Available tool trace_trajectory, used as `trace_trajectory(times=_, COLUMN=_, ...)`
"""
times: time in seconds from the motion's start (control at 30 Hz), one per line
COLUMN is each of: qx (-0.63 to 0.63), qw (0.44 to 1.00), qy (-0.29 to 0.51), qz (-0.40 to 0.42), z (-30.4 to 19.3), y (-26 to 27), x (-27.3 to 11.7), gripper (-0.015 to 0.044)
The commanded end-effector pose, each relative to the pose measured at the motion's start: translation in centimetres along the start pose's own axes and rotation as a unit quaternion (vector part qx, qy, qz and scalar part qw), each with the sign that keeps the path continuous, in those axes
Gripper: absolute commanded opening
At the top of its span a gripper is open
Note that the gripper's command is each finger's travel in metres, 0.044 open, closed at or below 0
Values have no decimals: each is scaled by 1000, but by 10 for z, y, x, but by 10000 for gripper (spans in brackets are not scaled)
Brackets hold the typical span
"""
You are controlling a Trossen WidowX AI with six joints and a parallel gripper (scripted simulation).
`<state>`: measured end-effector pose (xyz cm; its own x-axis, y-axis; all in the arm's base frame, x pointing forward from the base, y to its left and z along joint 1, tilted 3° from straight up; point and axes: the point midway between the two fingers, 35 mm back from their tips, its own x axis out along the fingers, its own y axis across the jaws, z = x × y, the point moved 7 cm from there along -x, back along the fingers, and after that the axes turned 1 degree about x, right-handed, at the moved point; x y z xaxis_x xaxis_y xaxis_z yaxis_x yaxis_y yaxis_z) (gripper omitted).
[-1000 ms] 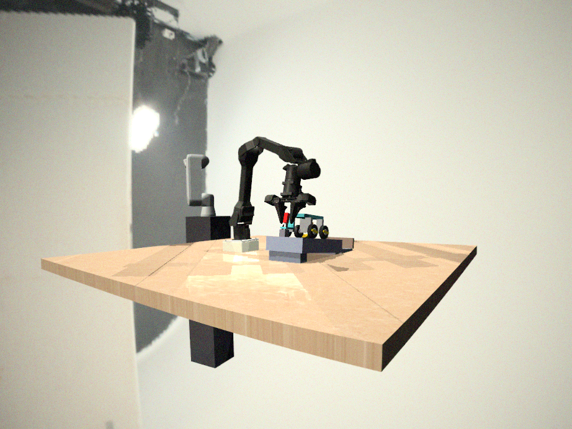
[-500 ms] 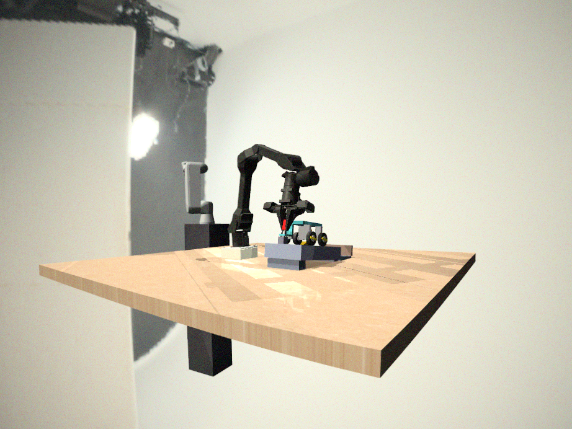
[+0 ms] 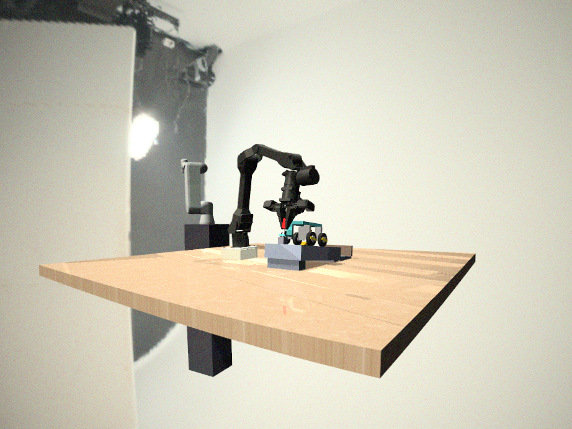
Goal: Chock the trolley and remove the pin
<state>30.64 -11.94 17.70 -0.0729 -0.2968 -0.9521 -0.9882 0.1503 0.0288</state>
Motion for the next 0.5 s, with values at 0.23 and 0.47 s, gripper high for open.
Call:
trace_trajectory(times=0.23, qx=2, qw=1000, qy=1, qz=-2, z=-1, y=1, x=-10, gripper=0)
trace_trajectory(times=0.47, qx=2, qw=1000, qy=1, qz=-2, z=-1, y=1, x=-14, gripper=0)
